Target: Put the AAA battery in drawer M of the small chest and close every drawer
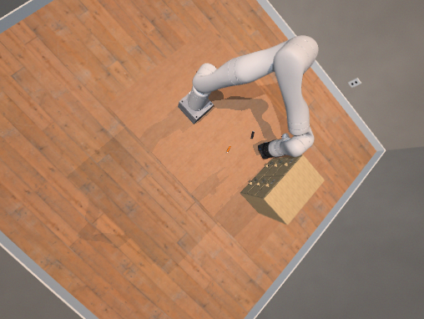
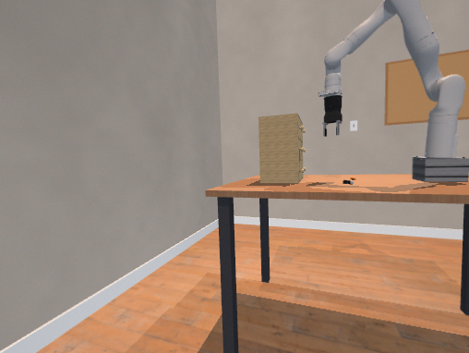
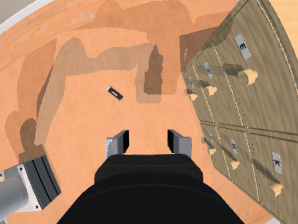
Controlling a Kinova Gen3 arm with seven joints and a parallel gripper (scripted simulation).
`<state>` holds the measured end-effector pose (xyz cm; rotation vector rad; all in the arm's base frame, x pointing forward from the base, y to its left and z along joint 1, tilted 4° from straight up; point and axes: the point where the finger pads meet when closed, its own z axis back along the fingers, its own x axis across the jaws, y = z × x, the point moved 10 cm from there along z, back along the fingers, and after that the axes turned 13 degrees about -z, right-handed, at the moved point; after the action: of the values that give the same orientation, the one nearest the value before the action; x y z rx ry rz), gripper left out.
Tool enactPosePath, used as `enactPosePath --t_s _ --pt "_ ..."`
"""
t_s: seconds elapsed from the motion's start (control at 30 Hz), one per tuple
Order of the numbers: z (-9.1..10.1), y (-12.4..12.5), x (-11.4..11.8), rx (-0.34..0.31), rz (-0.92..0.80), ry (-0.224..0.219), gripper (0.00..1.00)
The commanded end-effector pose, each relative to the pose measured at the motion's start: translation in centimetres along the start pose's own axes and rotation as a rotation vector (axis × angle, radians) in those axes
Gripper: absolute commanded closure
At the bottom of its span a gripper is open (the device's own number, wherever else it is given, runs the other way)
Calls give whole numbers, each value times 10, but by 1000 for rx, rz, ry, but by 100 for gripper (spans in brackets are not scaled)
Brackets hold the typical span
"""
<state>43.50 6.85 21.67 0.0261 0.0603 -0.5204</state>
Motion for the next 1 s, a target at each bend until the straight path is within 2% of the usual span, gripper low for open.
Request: enactPosePath --t_s 0.0,0.47,0.53,0.97 --pt "1 6 -5 -2 -22 -3 0" --pt "-1 23 -15 -1 -415 -4 0" --pt "-1 23 -15 -1 -415 -4 0" --pt "-2 36 -23 0 -724 -4 0"
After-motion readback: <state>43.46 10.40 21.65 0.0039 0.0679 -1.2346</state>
